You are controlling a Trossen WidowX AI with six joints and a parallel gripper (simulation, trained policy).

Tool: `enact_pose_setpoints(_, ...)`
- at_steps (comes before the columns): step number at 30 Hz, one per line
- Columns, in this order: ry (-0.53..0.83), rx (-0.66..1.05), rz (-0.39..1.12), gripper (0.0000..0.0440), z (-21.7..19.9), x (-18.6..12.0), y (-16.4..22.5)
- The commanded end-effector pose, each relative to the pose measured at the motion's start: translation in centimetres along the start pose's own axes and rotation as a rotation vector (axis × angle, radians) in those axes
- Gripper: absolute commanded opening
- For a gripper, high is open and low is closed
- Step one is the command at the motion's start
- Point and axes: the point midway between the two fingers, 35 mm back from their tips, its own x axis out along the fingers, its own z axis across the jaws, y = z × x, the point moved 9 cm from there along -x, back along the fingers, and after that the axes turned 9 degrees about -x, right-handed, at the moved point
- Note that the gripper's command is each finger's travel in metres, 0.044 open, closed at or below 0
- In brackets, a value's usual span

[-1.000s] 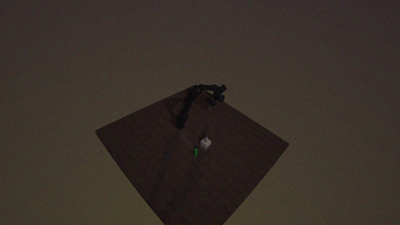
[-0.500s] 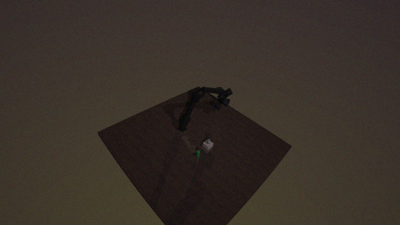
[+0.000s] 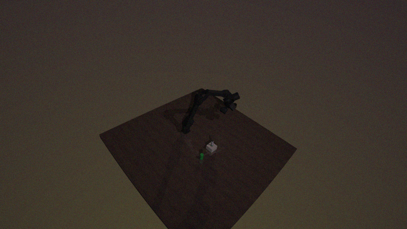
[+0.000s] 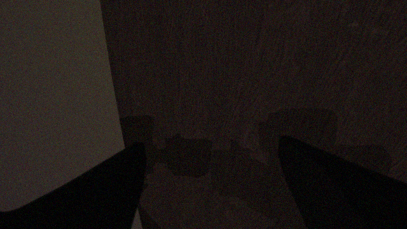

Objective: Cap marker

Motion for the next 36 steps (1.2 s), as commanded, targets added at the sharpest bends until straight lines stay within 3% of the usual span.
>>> enact_pose_setpoints(1, -0.008, 0.007, -0.017, 0.0312, -0.7, -1.6, -0.8)
enact_pose_setpoints(18, 0.002, 0.094, -0.086, 0.0345, -5.2, -7.0, -4.1)
enact_pose_setpoints(36, 0.019, 0.201, -0.158, 0.0340, -10.4, -12.4, -6.2)
